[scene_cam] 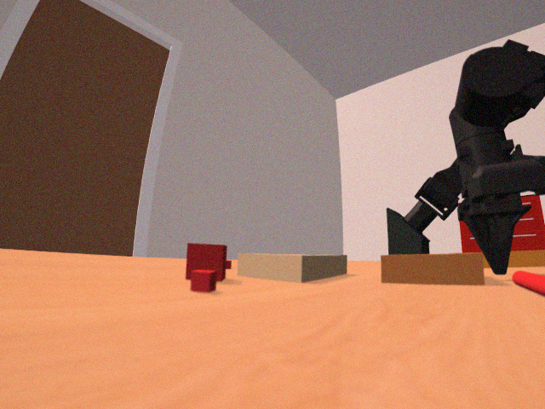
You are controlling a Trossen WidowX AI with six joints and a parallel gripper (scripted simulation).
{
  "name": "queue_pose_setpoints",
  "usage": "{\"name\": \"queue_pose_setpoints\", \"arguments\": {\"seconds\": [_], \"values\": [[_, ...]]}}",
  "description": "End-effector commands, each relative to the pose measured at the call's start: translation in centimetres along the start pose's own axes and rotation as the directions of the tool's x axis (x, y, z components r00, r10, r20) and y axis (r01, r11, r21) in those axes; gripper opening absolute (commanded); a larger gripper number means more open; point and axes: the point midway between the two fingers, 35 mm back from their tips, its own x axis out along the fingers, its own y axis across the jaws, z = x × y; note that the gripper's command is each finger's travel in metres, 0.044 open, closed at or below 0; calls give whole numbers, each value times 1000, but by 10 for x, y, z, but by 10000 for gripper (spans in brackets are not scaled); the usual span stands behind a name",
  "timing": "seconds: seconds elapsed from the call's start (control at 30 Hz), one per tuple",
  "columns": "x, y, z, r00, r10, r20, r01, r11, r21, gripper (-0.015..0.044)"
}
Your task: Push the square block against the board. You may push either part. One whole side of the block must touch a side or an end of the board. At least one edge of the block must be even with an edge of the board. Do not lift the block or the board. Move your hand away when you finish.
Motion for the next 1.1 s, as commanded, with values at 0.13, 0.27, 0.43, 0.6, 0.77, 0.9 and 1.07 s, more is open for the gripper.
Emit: {"name": "queue_pose_setpoints", "arguments": {"seconds": [0.13,0.27,0.43,0.6,0.77,0.9,1.07], "values": [[1,0,-7,1000,1,-6,-1,1000,-4,0],[1,-1,-10,1000,1,-7,-1,1000,-4,0],[1,-1,-13,1000,1,-7,-1,1000,-4,0],[1,-1,-17,1000,1,-8,-1,1000,-4,0],[1,-1,-20,1000,1,-9,-1,1000,-4,0],[1,-2,-23,1000,2,-9,-2,1000,-4,0],[1,-2,-26,1000,2,-9,-2,1000,-4,0]]}}
